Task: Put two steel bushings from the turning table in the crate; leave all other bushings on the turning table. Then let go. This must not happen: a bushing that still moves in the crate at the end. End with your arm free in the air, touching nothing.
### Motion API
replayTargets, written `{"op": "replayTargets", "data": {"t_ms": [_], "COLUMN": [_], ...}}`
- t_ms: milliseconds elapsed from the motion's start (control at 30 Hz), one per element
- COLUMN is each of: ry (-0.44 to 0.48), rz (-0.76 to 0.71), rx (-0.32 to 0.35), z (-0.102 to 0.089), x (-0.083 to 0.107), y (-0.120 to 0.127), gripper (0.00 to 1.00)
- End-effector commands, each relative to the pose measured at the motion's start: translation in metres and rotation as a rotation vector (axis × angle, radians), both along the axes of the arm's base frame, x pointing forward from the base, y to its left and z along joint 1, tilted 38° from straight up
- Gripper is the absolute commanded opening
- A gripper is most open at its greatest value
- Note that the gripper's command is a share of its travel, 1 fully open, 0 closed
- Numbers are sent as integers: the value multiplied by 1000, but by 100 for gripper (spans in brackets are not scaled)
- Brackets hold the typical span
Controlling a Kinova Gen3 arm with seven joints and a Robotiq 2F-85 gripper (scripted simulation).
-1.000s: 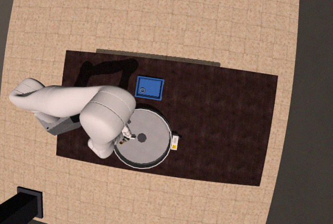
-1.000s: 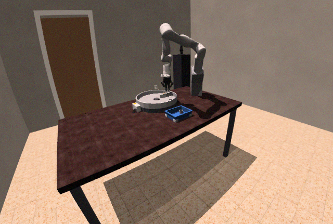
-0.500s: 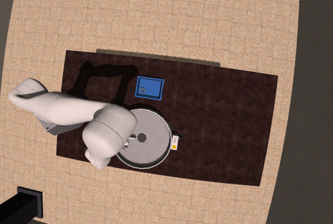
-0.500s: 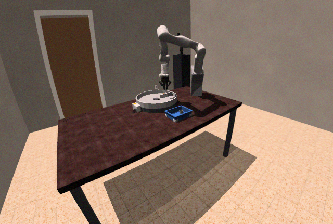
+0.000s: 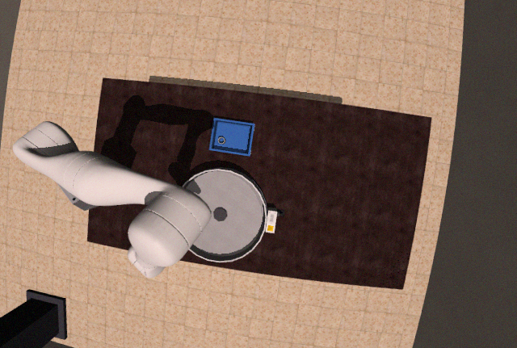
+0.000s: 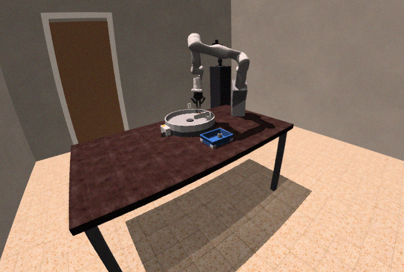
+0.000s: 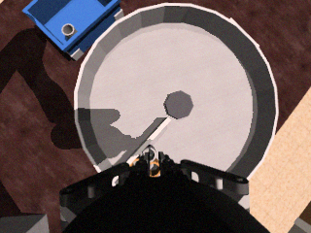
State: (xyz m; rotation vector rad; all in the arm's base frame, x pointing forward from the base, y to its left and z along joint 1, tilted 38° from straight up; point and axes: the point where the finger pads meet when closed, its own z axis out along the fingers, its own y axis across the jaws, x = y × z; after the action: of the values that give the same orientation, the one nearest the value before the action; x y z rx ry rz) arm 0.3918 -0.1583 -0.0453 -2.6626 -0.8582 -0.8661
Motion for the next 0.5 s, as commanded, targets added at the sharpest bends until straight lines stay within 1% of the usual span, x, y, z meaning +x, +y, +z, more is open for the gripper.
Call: {"op": "replayTargets", "data": {"t_ms": [0, 200, 367, 467], "ry": [-3, -3, -14, -14], "rz": [0, 0, 13, 13], "rx": [5, 5, 23, 23], "z": [-4, -4, -16, -16], "x": [-2, -2, -4, -4], "y": [-4, -4, -5, -5], "gripper": [14, 14, 14, 14]}}
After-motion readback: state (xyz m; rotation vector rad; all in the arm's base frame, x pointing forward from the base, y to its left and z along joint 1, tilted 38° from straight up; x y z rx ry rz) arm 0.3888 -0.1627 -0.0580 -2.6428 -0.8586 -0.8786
